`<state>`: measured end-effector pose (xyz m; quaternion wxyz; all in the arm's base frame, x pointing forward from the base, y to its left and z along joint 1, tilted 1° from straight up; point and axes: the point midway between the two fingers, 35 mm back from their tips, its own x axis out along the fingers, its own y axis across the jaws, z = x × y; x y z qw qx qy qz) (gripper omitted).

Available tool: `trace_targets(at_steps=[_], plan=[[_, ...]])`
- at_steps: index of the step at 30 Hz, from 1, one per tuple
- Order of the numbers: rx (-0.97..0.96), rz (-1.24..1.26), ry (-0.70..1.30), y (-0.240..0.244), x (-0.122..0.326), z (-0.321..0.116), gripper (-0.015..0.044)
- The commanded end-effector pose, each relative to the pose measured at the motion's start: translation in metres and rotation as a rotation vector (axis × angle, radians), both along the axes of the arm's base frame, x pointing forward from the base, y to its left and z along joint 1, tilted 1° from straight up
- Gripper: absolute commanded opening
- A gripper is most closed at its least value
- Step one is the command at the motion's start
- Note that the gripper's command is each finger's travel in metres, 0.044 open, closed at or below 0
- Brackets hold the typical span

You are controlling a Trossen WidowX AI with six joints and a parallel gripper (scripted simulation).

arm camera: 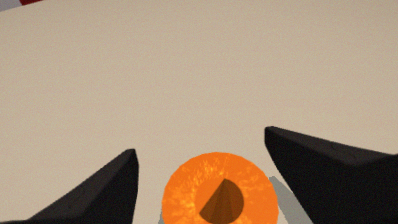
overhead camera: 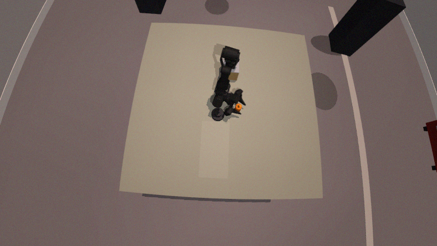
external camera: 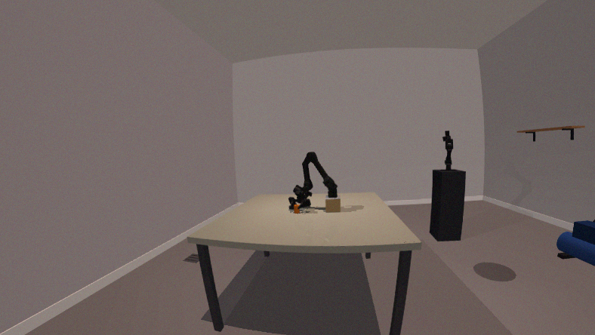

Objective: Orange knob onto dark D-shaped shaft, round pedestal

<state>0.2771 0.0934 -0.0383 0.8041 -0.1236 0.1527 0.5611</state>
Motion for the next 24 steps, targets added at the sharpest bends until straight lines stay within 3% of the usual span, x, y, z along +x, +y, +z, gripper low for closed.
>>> trace_targets(at_steps=[1,2,11,20,24], plan=[[0.003,0.000,0.000,0.000,0.000,0.000,0.0418],[0.003,0.000,0.000,0.000,0.000,0.000,0.0440],[0.003,0.000,0.000,0.000,0.000,0.002,0.0440],[0.000,0.000,-0.001,-0.002,0.000,0.075,0.0440],[-0.001,0.000,-0.001,-0.002,-0.002,0.080,0.0440]])
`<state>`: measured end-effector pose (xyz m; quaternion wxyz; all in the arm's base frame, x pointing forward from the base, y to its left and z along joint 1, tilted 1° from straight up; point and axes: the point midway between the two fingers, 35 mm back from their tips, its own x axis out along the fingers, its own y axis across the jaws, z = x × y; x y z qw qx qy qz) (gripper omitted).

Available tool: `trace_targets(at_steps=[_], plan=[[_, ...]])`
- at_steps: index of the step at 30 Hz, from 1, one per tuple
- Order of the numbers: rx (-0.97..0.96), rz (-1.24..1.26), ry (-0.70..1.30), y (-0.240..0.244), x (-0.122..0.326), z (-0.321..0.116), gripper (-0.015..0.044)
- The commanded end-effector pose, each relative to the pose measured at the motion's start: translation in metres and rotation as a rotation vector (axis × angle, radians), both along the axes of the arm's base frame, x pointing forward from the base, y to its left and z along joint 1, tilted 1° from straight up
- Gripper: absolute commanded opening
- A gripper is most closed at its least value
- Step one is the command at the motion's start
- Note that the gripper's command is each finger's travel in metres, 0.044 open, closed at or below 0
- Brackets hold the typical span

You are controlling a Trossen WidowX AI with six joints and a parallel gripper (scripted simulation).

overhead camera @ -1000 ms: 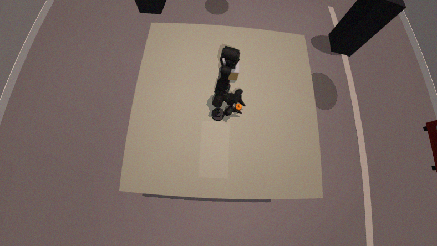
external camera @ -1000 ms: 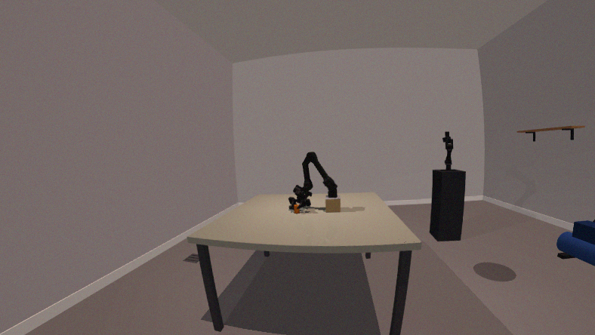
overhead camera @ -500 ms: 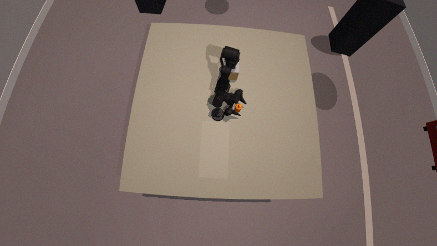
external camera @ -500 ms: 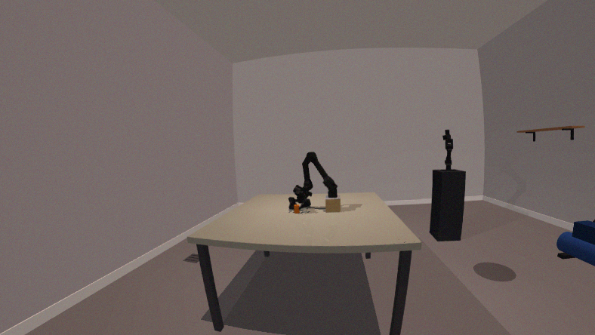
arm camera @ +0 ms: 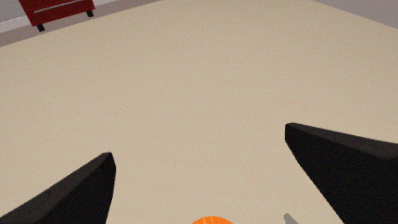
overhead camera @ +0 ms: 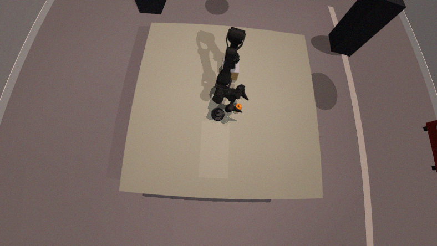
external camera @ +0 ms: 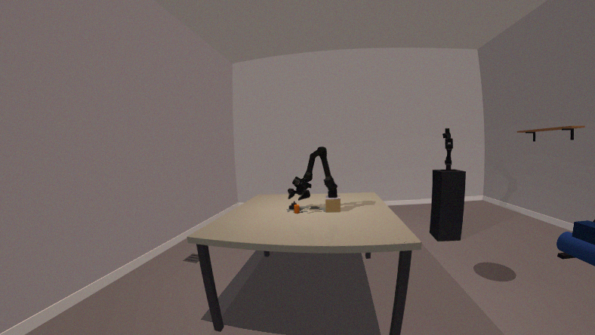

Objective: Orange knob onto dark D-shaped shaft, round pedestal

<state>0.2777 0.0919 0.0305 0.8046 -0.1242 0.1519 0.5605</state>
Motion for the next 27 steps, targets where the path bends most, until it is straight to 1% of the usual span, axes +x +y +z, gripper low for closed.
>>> trace_targets(at_steps=[1,3,5,10,14,16,27], plan=[[0.000,0.001,0.001,0.000,-0.002,0.012,0.0440],[-0.012,0.000,0.010,0.000,-0.001,0.011,0.0440],[-0.110,-0.005,0.084,0.005,0.005,0.004,0.0440],[-0.539,-0.015,0.301,0.013,0.010,-0.002,0.0440],[-0.923,-0.027,0.384,0.003,0.001,0.020,0.0440],[-1.052,-0.030,0.390,-0.002,-0.002,0.033,0.0440],[-1.068,-0.031,0.390,-0.003,-0.003,0.034,0.0440]])
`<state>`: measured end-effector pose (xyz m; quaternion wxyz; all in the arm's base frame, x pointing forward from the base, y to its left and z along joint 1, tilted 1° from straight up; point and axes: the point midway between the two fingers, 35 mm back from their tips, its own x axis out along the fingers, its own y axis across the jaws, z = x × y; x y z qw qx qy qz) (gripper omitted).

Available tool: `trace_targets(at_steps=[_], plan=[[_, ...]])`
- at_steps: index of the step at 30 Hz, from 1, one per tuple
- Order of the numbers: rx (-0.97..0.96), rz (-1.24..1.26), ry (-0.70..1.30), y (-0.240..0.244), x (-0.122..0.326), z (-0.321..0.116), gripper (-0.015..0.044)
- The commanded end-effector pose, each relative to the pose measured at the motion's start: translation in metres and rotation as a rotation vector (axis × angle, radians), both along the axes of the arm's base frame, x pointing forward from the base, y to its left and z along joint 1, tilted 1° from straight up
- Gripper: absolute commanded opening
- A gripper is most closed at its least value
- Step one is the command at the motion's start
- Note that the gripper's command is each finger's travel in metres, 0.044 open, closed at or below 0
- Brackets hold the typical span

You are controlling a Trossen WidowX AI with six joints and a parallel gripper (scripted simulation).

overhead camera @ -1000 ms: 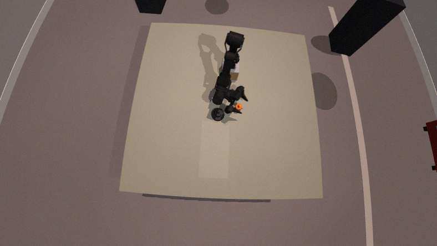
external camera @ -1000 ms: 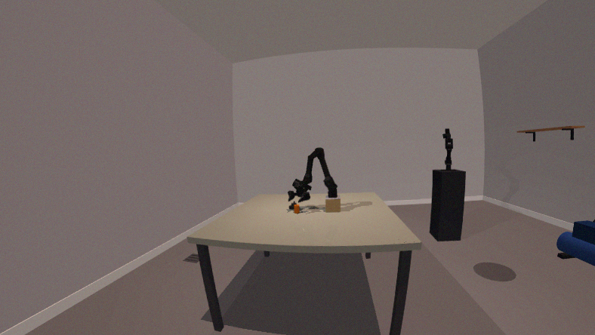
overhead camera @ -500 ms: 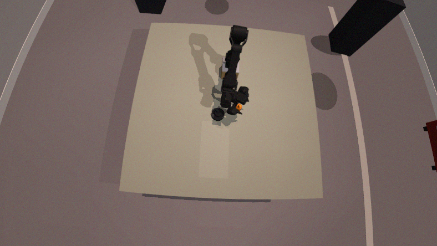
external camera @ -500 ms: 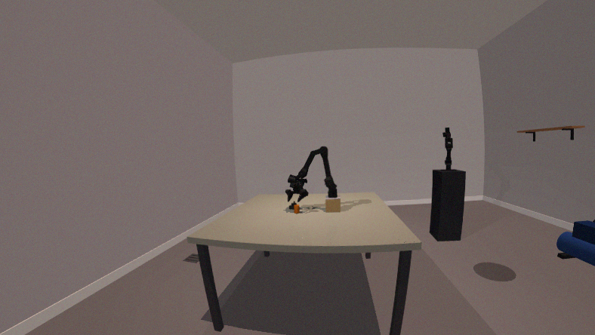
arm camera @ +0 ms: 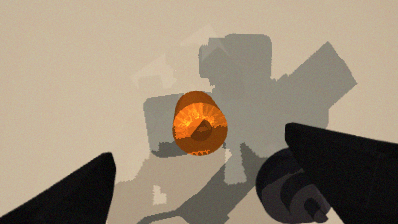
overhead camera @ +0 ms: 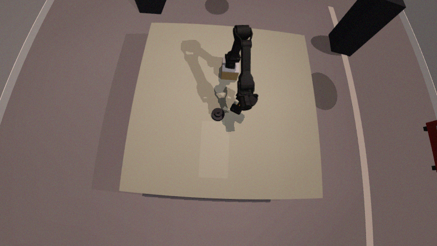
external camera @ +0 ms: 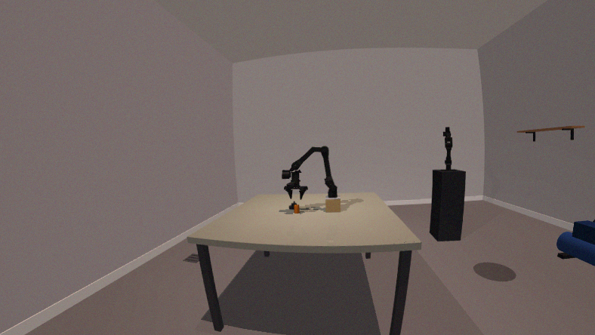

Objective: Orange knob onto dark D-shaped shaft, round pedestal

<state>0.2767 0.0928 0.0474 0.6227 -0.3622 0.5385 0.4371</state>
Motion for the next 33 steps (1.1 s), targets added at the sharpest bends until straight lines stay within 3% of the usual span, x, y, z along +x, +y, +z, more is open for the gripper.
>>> trace_targets(at_steps=[1,11,22,33], plan=[[-0.127,0.016,-0.002,-0.0038,-0.0018,0.0175,0.0440],[-0.127,0.000,-0.001,-0.0038,-0.0018,0.0174,0.0440],[-0.078,-0.982,0.090,-0.0037,-0.0017,0.0152,0.0440],[-0.075,-1.045,0.095,-0.0049,-0.0017,0.0150,0.0440]])
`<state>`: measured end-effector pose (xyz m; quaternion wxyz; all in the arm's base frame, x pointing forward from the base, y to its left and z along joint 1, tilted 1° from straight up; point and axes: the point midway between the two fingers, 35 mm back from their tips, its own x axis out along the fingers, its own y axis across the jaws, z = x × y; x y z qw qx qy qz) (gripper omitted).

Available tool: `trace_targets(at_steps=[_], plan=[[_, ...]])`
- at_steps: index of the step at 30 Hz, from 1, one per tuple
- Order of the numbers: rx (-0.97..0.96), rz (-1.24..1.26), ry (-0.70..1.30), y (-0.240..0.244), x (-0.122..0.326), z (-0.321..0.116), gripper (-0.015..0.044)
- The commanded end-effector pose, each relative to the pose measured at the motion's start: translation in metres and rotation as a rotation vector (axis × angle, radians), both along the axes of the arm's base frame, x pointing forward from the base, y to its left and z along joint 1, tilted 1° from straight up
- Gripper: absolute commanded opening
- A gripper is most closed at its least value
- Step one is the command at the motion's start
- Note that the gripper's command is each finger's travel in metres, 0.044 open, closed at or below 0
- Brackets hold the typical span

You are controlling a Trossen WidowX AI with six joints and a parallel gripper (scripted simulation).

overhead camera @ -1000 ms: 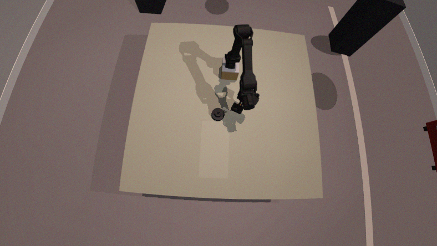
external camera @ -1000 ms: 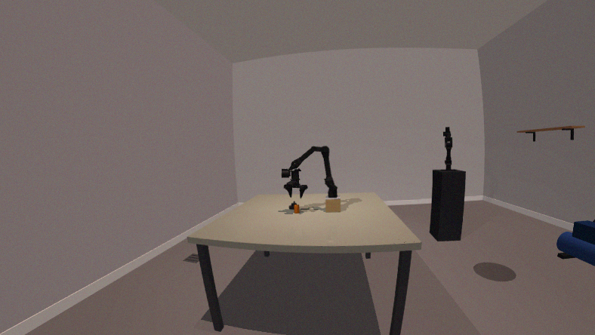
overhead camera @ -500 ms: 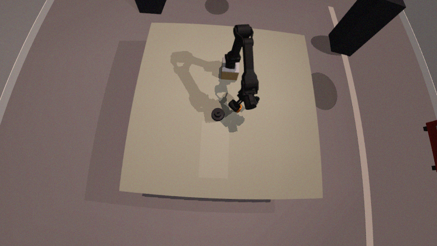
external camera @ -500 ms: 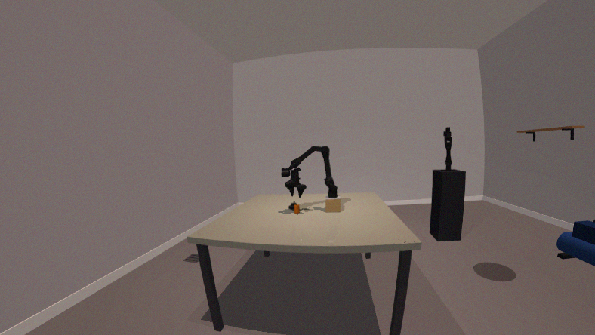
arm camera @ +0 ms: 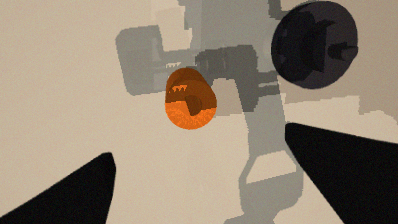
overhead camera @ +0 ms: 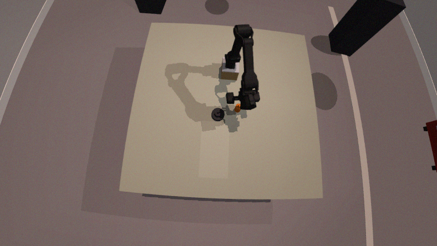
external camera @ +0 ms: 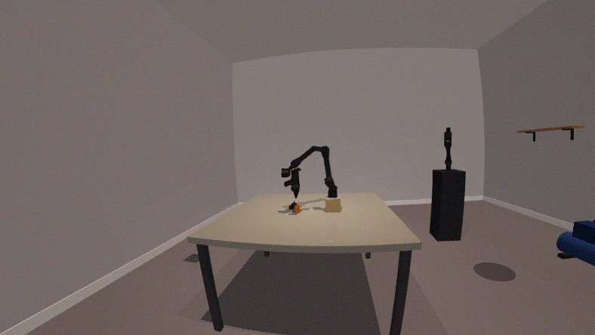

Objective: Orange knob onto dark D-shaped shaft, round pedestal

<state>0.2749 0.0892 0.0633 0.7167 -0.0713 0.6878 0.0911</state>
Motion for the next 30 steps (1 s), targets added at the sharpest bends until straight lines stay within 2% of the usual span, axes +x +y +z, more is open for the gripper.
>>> trace_targets(at_steps=[1,6,10,30], plan=[[-0.002,-0.073,0.001,-0.001,0.000,-0.001,0.0440],[-0.002,-0.073,0.001,-0.001,0.001,-0.004,0.0440],[-0.002,-0.073,0.001,0.000,0.003,-0.033,0.0440],[-0.001,-0.073,0.001,0.003,0.003,-0.059,0.0440]])
